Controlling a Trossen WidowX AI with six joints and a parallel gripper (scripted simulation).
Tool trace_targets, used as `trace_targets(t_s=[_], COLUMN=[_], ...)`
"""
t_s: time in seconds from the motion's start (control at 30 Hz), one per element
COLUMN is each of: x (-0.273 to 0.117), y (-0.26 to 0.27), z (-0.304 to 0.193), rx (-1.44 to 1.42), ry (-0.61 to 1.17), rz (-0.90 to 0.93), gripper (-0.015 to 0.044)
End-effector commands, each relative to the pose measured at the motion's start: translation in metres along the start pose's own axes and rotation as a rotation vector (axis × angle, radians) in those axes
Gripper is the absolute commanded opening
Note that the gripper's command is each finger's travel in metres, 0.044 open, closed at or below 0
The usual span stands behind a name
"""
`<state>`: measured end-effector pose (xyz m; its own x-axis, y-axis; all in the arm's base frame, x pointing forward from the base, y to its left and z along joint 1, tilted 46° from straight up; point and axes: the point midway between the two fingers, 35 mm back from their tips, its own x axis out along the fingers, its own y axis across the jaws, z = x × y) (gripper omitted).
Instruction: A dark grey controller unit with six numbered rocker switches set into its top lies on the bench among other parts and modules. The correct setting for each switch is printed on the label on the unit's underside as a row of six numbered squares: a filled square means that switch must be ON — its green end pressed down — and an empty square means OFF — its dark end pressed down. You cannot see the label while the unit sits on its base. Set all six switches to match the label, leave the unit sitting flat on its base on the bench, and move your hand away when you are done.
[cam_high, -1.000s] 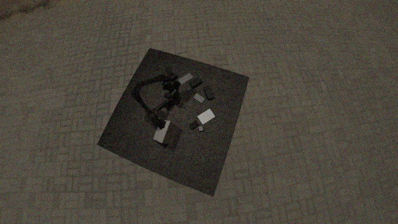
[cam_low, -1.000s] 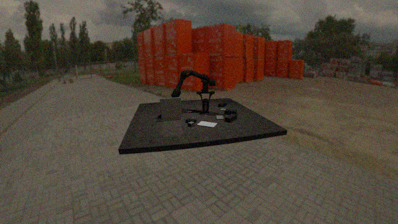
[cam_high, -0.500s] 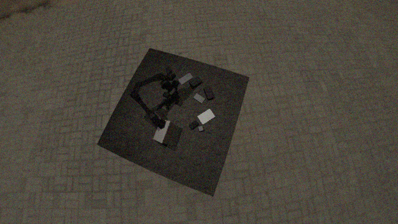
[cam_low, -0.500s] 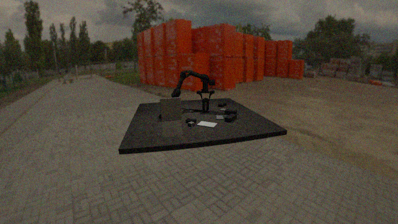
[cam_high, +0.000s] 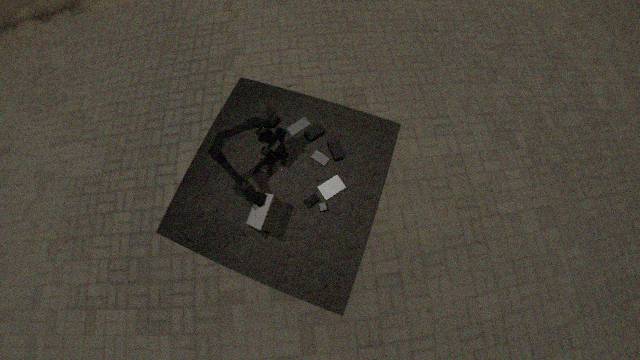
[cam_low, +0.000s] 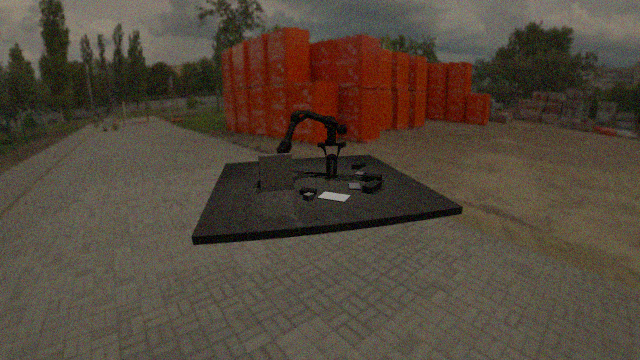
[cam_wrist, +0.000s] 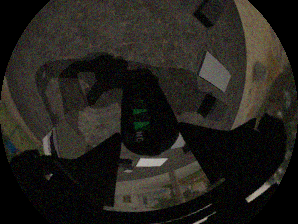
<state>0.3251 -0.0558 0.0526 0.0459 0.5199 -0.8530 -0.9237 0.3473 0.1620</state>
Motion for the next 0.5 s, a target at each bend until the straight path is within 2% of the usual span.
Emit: trace_targets(t_s=[0.0, 0.47], x=[0.001, -0.002], y=[0.0, 0.0], z=[0.01, 0.02], rx=[-0.01, -0.01], ry=[-0.028, -0.062], rz=[0.005, 0.005], gripper=[0.0338, 0.0338])
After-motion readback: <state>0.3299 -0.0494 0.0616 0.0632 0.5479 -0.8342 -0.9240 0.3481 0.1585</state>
